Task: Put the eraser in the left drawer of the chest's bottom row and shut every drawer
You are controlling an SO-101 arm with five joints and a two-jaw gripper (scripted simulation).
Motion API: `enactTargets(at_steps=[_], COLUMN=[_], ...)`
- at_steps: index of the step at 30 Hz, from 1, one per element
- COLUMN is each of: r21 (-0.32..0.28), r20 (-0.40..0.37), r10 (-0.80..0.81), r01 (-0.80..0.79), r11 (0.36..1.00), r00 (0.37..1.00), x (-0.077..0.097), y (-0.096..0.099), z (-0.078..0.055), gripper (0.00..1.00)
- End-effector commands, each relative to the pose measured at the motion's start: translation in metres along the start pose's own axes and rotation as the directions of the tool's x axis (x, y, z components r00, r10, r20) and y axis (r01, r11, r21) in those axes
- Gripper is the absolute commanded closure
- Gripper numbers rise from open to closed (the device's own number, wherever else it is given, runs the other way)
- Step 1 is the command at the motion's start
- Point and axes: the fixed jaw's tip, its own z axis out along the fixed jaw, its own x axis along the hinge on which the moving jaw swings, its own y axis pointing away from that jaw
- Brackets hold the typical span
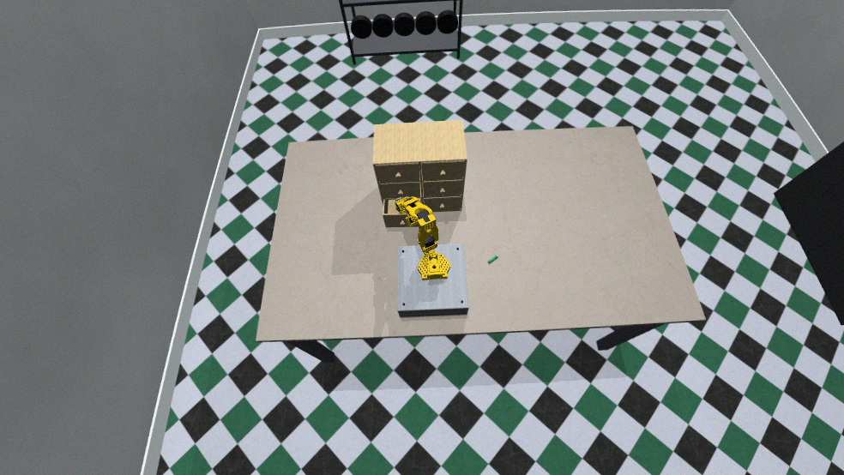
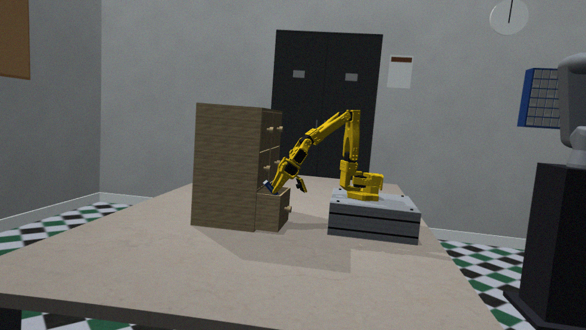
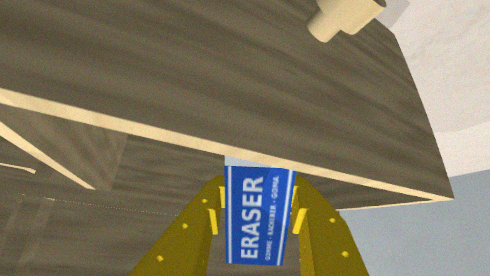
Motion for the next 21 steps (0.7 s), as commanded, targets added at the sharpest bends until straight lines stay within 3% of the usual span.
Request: enactTargets(at_steps=[1,7,21], r21=[0.0,0.0,0.0], r20=[0.015,0.015,0.015], r10=[0.01,0.01,0.01], r01=[-0.01,-0.01,-0.01], r11=[1.0,1.0,1.0], r00=[1.0,1.0,1.0], x=[-0.0055,-0.0055,-0.0055], y=[0.0005,0.0005,0.0005], z=[0.002,0.002,0.002], gripper=[1.0,1.0,0.86])
